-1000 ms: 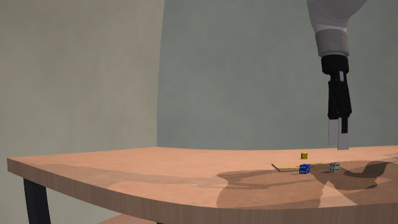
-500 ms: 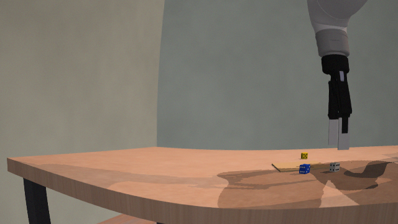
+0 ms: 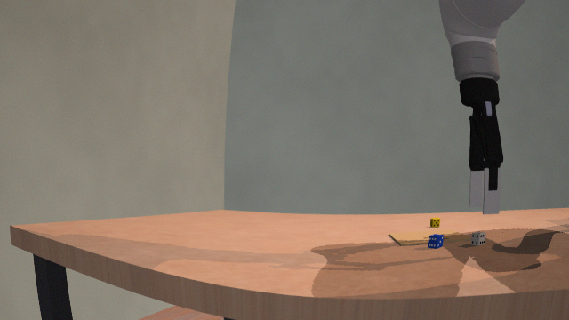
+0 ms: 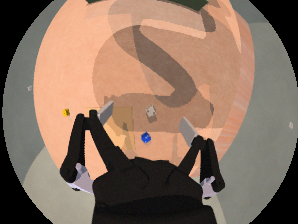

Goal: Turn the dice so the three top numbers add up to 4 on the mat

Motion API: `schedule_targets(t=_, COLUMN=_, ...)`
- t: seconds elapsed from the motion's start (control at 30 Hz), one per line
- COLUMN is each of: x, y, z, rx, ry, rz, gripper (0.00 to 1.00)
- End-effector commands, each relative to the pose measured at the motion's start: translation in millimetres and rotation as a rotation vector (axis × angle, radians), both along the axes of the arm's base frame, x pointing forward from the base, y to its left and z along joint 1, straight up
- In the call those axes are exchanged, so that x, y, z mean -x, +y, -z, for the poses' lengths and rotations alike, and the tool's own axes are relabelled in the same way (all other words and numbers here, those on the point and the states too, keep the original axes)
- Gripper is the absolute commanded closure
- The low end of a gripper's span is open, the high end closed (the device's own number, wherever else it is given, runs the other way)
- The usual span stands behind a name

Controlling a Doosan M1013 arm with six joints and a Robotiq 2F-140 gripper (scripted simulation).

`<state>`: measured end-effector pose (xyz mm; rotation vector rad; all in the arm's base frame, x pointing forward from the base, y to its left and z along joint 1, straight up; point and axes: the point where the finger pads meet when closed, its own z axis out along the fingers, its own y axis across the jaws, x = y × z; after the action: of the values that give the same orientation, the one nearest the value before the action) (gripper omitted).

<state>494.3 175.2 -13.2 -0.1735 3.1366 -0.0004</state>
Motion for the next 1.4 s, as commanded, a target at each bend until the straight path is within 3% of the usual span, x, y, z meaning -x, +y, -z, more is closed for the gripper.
schedule_targets(t=0.0, x=0, y=0, z=0, rx=0.000, ry=0.000, rz=0.000, gripper=0.00)
schedule_targets(t=0.47, x=-3, y=1, z=0, rx=0.000, ry=0.000, rz=0.000, gripper=0.00)
schedule_targets(t=0.7, x=-22, y=4, z=0, rx=0.000, ry=0.000, rz=0.000, gripper=0.00)
schedule_targets(t=1.03, x=-73, y=14, z=0, rx=0.000, ry=0.000, rz=0.000, gripper=0.00)
schedule_targets(t=1.37, x=-78, y=15, z=0, rx=0.000, ry=0.000, rz=0.000, gripper=0.00)
